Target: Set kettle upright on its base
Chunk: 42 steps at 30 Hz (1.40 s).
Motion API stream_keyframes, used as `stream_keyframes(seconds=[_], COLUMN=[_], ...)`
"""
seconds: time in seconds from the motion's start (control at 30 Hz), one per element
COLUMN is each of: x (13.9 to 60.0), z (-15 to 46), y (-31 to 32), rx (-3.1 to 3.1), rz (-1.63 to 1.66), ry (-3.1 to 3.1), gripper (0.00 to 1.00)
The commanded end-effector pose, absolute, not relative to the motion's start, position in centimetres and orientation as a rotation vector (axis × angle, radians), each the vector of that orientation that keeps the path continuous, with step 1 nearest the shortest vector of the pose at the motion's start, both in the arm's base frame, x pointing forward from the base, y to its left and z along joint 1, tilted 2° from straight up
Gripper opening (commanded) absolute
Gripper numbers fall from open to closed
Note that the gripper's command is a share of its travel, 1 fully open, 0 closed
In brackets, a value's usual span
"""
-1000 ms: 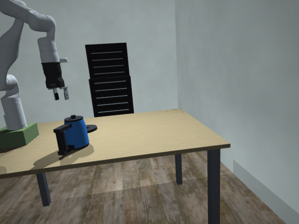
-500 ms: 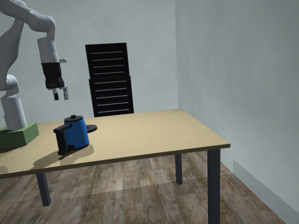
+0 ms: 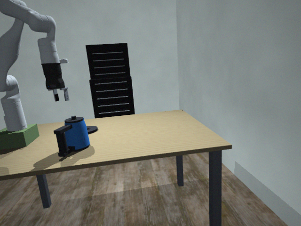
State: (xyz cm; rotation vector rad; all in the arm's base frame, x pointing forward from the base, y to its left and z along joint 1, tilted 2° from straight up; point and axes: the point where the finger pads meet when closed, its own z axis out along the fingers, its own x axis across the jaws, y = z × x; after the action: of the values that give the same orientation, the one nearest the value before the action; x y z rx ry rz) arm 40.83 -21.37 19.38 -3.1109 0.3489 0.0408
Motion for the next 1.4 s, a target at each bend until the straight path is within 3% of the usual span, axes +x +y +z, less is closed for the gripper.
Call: stream_keyframes(seconds=[0.0, 0.87, 1.37], x=[40.6, 40.4, 40.2], z=[19.5, 18.8, 12.7], y=[-21.8, -21.7, -21.6], rx=[-3.119, -3.118, -3.116], rz=[0.039, 0.042, 0.051], ry=[0.346, 0.346, 0.345], gripper=[1.00, 1.00, 1.00])
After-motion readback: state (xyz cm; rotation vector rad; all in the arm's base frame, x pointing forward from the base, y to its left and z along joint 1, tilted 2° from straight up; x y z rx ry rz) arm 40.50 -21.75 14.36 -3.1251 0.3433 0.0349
